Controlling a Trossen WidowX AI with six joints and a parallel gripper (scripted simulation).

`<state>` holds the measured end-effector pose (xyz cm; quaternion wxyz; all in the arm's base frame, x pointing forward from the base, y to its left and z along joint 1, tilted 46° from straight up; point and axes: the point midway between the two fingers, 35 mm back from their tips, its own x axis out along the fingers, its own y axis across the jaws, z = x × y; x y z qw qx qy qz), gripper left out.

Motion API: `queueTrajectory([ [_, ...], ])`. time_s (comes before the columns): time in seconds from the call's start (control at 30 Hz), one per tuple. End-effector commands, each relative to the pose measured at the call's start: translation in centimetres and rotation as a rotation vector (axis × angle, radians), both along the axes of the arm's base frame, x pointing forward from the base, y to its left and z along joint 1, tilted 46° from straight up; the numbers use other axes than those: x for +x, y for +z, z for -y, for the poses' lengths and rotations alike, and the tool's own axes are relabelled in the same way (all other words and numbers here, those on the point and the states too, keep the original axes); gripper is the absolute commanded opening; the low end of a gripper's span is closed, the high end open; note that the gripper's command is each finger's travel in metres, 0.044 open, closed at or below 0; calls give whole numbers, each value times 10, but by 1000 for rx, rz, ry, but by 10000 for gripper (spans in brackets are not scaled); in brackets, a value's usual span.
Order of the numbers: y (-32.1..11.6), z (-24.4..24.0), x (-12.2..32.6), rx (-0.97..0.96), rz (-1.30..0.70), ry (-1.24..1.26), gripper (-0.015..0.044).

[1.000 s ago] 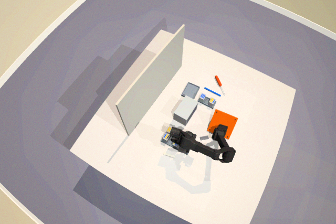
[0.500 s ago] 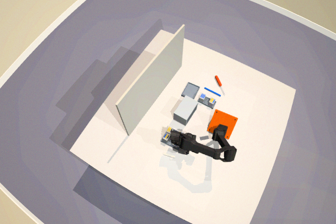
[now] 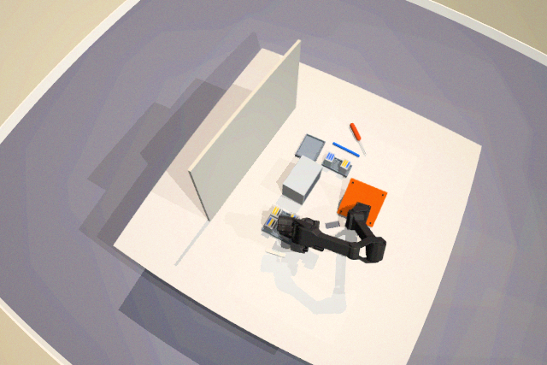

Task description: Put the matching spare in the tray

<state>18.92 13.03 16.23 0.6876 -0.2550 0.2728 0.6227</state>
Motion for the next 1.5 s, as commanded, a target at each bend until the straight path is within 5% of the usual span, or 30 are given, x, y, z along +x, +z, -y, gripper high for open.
queueTrajectory([
  [0.0, 0, 0, 0, 0, 0, 0, 274],
  [0.13, 0, 0, 0, 0, 0, 0, 169],
  [0.4, 0, 0, 0, 0, 0, 0, 115],
  [0.57, 0, 0, 0, 0, 0, 0, 0],
  [1.47, 51, 56, -5, -10, -6, -4, 0],
])
